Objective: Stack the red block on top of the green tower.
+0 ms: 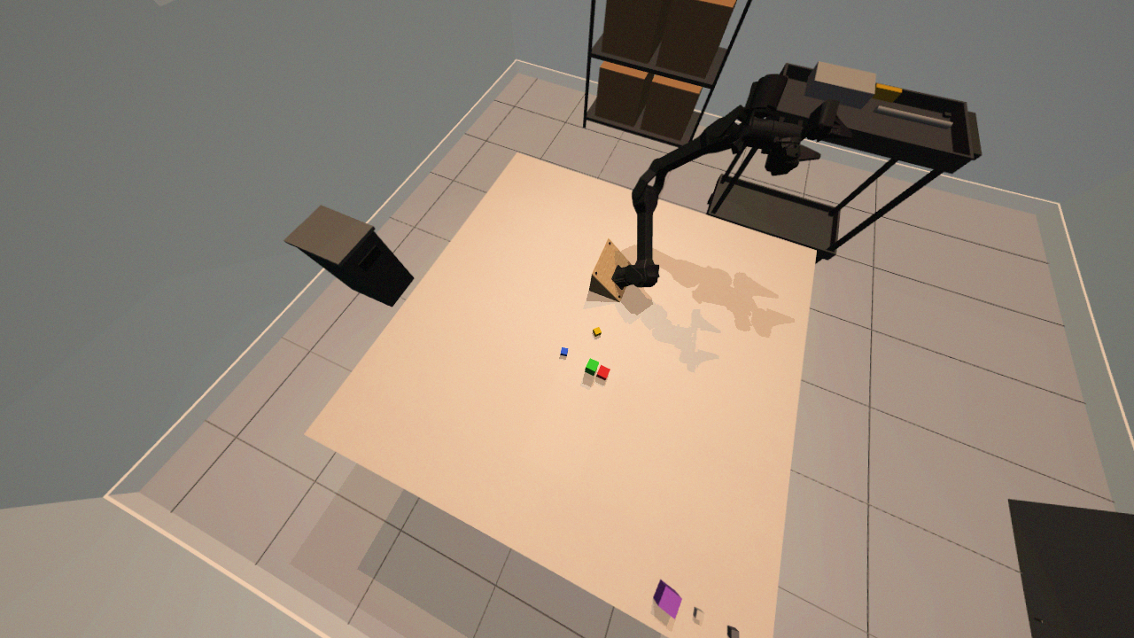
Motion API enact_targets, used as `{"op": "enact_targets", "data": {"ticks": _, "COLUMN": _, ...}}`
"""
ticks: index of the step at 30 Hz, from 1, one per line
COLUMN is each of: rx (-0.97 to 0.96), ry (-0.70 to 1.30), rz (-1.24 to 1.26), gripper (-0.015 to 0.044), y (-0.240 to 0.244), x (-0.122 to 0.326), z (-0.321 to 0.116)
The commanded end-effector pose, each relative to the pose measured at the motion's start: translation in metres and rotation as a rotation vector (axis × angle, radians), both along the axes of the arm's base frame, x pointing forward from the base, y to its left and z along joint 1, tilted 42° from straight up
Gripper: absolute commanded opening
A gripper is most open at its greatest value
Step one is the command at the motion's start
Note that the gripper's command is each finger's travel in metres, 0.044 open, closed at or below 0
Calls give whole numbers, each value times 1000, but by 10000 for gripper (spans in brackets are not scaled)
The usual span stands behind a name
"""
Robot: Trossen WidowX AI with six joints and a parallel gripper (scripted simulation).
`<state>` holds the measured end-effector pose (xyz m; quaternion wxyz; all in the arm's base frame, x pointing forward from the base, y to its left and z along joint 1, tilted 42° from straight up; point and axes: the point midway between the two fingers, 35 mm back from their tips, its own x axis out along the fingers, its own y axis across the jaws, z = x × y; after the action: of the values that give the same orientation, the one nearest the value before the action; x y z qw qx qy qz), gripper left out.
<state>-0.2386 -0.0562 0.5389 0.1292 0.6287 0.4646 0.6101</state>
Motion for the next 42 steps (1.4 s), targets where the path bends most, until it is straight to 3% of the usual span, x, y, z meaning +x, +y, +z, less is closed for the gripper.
{"op": "enact_targets", "data": {"ticks": 1, "rx": -1, "ry": -1, "rz": -4, "gripper": 426, "y": 1, "x": 1, "z": 0}}
{"op": "enact_targets", "data": {"ticks": 8, "rx": -38, "ry": -37, "rz": -148, "gripper": 440, "y": 31, "x": 35, "z": 14}}
{"op": "enact_targets", "data": {"ticks": 20, "rx": -234, "ry": -240, "rz": -603, "gripper": 440, "y": 113, "x": 140, "z": 26}}
{"op": "enact_targets", "data": {"ticks": 30, "rx": -496, "ry": -401, "rz": -916, "gripper": 440, "y": 159, "x": 242, "z": 7}}
{"op": "enact_targets", "data": {"ticks": 42, "rx": -868, "ry": -716, "rz": -1065, "gripper": 440, "y": 187, "x": 356, "z": -36}}
